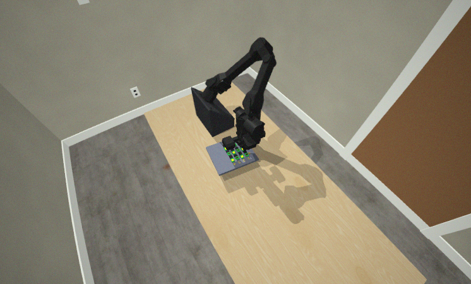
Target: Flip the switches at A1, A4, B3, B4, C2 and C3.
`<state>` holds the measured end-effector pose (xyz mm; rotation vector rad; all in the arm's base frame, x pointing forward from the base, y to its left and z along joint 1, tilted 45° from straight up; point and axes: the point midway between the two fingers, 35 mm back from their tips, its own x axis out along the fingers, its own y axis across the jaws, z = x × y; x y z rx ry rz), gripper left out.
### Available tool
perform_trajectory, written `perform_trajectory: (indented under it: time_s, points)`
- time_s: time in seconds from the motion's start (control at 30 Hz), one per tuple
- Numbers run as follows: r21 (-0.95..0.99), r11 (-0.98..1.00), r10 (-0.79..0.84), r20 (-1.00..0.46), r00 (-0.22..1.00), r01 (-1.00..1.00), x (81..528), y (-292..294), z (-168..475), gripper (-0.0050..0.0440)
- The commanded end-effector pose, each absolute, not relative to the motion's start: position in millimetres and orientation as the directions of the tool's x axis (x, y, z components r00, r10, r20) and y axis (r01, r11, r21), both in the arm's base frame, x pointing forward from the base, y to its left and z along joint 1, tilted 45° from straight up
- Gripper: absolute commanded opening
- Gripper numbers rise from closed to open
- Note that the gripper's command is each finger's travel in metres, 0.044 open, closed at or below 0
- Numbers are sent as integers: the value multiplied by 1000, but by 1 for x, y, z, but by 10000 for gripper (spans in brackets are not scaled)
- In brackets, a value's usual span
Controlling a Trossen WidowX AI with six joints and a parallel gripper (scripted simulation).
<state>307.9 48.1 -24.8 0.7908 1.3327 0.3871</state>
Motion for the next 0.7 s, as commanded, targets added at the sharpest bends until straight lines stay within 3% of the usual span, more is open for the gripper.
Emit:
perform_trajectory:
  time_s: [0.0,0.47,0.67]
  points:
    - [701,689,663,-713,229,184,308,48,-25,-50]
    - [701,689,664,-712,228,185,309,49,-26,-50]
    - [697,705,653,-709,267,127,317,15,11,-50]
